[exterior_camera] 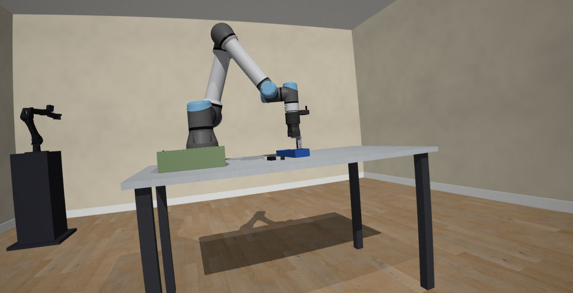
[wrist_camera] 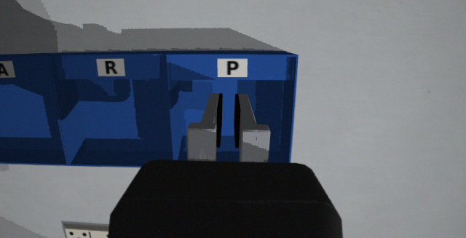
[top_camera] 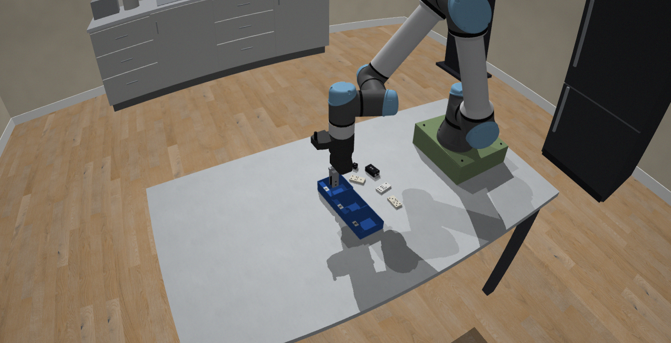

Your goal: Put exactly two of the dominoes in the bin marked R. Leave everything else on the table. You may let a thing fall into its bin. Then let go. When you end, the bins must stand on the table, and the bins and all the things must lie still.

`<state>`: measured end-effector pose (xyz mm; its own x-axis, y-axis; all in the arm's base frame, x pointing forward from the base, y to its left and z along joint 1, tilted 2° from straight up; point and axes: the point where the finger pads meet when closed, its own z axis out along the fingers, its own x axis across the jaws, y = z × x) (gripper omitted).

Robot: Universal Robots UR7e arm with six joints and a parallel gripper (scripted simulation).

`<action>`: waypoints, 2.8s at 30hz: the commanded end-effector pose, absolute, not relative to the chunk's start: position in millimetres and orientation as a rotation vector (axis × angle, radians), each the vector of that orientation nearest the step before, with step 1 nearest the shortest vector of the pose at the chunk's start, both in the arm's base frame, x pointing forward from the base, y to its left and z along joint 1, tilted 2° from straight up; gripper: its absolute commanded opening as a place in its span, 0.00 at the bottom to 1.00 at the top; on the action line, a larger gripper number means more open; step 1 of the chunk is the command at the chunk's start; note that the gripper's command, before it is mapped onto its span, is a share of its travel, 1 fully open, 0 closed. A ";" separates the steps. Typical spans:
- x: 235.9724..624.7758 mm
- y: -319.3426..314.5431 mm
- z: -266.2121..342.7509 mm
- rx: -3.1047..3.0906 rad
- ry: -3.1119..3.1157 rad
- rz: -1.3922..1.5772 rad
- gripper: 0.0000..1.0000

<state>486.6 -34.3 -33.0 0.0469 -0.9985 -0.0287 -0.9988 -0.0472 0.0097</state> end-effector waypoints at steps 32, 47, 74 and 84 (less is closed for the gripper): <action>481.8 48.7 -3.0 -2.263 2.159 0.041 0.31; 481.6 49.3 -24.3 -2.263 2.159 0.041 0.31; 481.3 50.2 -55.4 -2.263 2.159 0.041 0.31; 481.2 50.2 -55.3 -2.263 2.159 0.041 0.31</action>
<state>480.8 50.2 -55.8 0.0469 -0.9985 -0.0287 -0.9988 -0.0472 0.0098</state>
